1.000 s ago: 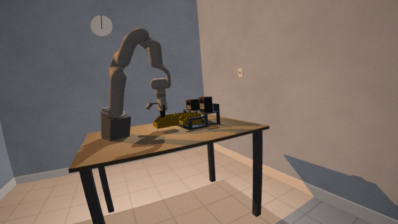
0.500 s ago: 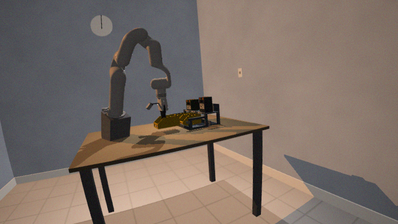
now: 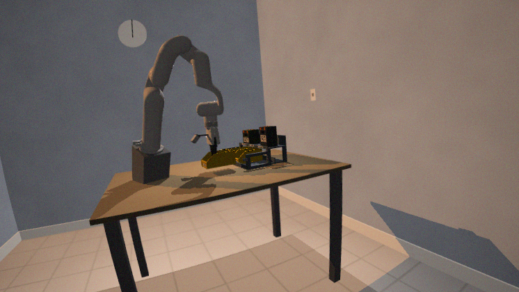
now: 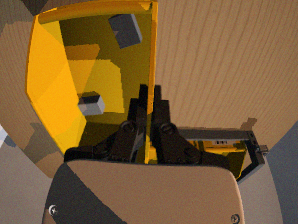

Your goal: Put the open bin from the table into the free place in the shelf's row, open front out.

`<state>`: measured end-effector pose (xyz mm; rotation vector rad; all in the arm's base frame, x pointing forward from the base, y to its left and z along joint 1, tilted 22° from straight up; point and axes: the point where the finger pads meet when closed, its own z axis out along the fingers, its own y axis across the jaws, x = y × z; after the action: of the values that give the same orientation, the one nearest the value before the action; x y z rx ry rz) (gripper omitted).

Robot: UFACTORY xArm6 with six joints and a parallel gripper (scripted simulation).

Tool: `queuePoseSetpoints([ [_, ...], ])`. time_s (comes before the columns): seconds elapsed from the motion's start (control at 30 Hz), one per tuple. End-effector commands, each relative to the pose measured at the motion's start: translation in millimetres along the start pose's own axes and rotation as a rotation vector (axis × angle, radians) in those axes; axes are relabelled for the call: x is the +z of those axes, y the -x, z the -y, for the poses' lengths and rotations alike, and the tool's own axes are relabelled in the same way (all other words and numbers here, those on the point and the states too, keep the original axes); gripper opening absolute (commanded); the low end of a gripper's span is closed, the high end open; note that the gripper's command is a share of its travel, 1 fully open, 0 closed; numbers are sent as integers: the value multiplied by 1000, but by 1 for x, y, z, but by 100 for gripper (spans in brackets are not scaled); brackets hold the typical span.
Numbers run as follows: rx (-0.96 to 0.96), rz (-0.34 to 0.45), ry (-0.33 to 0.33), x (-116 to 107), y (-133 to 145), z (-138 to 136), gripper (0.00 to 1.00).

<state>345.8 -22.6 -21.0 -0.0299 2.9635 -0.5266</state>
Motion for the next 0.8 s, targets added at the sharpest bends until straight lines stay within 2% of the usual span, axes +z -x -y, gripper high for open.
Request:
queuePoseSetpoints([
  [0.0,1,3,0,-1,1,0,0],
  [0.07,1,3,0,-1,1,0,0],
  [0.23,1,3,0,0,0,22,0],
  [0.77,0,3,0,0,0,21,0],
])
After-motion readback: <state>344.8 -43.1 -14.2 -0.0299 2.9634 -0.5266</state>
